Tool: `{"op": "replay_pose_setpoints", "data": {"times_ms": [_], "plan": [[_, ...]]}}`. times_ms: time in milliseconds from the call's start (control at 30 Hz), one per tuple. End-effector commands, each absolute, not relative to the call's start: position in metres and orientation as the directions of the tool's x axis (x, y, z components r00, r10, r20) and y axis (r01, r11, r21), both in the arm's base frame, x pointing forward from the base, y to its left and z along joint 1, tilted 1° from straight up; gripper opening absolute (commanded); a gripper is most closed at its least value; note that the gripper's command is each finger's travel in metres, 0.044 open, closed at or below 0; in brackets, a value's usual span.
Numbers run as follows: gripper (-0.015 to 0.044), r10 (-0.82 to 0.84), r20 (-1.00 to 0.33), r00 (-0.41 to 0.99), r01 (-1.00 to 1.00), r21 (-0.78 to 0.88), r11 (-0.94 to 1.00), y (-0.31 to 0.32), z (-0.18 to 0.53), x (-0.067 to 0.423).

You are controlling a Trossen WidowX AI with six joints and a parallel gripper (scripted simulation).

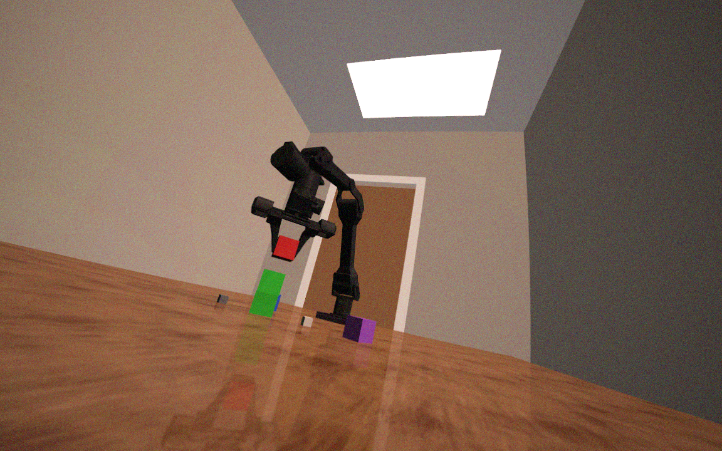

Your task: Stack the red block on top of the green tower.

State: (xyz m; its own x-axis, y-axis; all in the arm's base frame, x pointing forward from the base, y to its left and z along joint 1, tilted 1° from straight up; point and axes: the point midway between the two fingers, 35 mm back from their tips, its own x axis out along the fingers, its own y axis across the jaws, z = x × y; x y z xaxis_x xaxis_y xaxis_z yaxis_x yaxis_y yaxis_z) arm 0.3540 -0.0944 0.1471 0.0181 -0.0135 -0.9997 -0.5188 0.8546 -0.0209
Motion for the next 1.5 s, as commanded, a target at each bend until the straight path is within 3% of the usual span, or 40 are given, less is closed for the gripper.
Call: {"op": "replay_pose_setpoints", "data": {"times_ms": [0,1367,1467], "plan": [[0.0,-0.02,-1.0,0.021,-0.521,-0.028,0.853,-0.099,0.147,0.36],[0.0,-0.02,-1.0,0.021,-0.521,-0.028,0.853,-0.099,0.115,0.361],[0.0079,-0.015,-1.0,0.021,-0.519,-0.024,0.854,-0.098,0.115,0.361]]}}
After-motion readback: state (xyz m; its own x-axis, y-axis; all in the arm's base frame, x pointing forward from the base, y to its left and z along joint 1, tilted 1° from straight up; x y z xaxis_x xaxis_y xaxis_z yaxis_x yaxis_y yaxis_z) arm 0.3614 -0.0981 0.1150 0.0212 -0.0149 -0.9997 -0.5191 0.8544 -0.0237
